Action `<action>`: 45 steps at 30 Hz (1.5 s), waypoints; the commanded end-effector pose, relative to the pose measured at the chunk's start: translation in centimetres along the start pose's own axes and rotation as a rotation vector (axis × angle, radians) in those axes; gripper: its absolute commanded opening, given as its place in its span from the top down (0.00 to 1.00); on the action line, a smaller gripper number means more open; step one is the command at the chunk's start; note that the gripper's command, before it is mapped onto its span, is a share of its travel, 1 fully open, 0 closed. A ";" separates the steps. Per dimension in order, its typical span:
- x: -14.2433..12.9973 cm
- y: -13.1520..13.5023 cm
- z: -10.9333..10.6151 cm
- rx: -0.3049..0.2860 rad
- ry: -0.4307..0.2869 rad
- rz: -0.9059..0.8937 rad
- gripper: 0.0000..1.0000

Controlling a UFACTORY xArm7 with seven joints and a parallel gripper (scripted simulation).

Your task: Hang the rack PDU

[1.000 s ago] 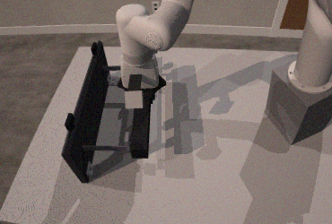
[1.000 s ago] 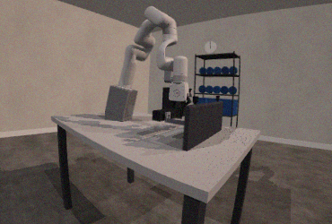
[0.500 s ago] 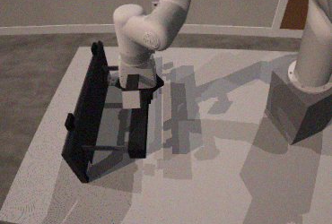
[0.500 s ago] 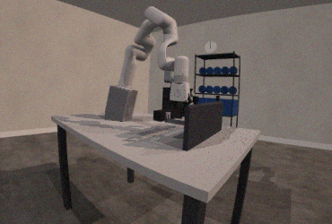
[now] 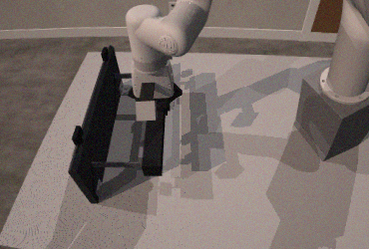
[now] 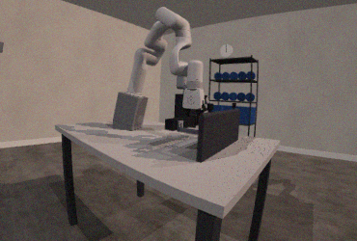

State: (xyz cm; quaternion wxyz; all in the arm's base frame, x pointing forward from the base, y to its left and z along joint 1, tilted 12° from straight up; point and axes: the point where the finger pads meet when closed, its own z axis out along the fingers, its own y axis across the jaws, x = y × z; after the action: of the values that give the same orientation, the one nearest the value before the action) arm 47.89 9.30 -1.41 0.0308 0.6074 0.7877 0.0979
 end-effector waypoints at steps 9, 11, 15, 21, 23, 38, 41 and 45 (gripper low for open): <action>0.0 0.2 -0.1 -0.004 -0.001 0.000 1.00; 0.0 0.2 -0.1 -0.004 -0.001 0.000 1.00; 0.0 0.2 0.1 -0.004 -0.001 0.000 1.00; 0.0 0.2 0.4 -0.004 -0.001 0.000 1.00; 0.0 0.2 0.5 -0.004 -0.001 0.000 1.00; 0.0 0.2 1.2 -0.004 -0.001 0.000 1.00; 0.0 0.2 1.3 -0.004 -0.001 0.000 1.00; 0.0 0.2 1.4 -0.004 -0.001 0.000 1.00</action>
State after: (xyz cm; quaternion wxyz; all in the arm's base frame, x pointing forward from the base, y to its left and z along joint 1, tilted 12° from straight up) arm 48.14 9.47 -2.80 0.0309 0.6074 0.7877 0.0980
